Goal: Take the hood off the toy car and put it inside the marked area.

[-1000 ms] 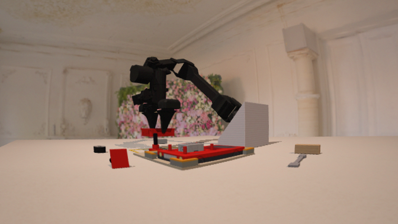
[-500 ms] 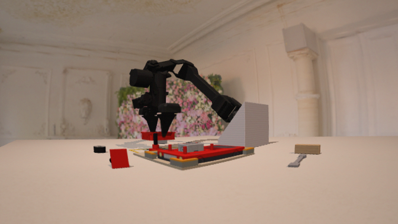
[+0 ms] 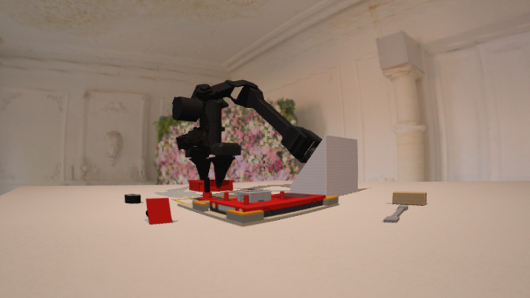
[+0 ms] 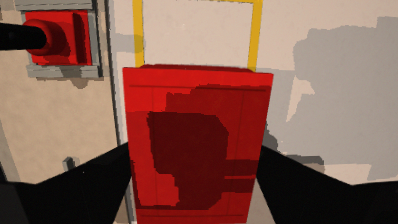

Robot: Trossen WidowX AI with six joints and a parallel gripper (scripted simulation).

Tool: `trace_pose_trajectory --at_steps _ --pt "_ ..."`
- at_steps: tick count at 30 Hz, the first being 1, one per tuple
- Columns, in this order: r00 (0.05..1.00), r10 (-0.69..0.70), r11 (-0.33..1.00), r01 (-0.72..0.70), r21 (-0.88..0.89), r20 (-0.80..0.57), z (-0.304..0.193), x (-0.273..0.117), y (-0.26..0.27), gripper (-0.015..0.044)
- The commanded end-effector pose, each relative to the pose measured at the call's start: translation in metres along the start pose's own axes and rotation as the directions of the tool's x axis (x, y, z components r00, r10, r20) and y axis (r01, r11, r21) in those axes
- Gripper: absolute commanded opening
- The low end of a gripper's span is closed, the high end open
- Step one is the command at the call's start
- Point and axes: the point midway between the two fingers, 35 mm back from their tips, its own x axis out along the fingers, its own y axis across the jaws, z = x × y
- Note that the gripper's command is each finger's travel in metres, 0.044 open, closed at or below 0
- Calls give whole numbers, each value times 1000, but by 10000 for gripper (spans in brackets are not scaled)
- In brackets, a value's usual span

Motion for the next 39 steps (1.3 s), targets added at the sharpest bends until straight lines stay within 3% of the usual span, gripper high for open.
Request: trace_pose_trajectory --at_steps 1,39 --pt "1000 -4 1000 4 -2 1 0 3 -1 0" --pt "1000 -5 1000 5 -1 1 -1 21 -1 0"
